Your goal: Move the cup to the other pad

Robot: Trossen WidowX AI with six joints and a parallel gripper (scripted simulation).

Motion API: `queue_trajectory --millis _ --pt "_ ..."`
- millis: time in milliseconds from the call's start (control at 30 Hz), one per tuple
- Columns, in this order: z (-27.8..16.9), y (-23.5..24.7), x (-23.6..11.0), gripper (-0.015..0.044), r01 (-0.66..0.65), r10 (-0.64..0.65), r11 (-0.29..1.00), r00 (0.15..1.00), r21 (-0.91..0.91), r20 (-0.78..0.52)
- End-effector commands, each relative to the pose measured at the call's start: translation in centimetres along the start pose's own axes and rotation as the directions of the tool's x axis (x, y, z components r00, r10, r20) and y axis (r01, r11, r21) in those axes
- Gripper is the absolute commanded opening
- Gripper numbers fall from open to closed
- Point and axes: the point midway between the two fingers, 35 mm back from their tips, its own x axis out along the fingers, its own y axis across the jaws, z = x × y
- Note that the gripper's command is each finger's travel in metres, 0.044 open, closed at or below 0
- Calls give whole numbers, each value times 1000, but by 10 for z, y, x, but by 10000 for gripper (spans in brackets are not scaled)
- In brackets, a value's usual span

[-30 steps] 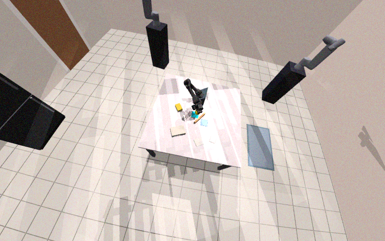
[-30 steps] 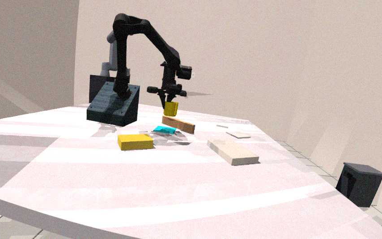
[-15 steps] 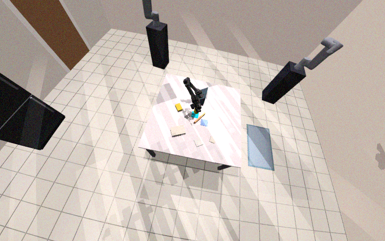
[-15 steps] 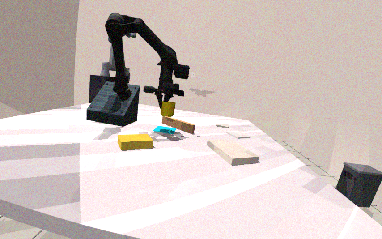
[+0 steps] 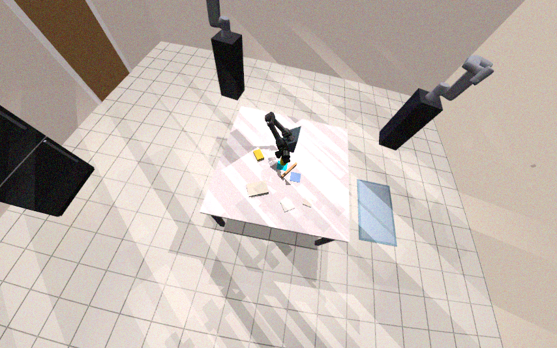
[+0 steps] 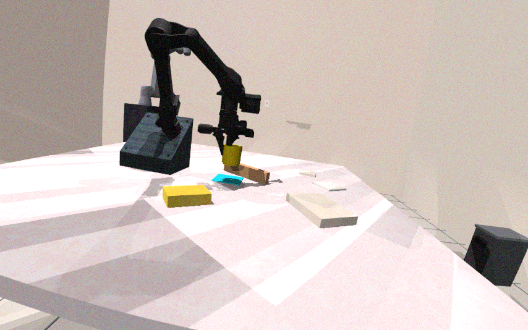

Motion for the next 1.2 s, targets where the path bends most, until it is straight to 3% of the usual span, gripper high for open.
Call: queue_trajectory --millis 0,1167 --pt "0 -1 5 0 4 -4 1000 1000 -7 3" --pt "2 -5 49 0 6 -6 1000 1000 -7 6"
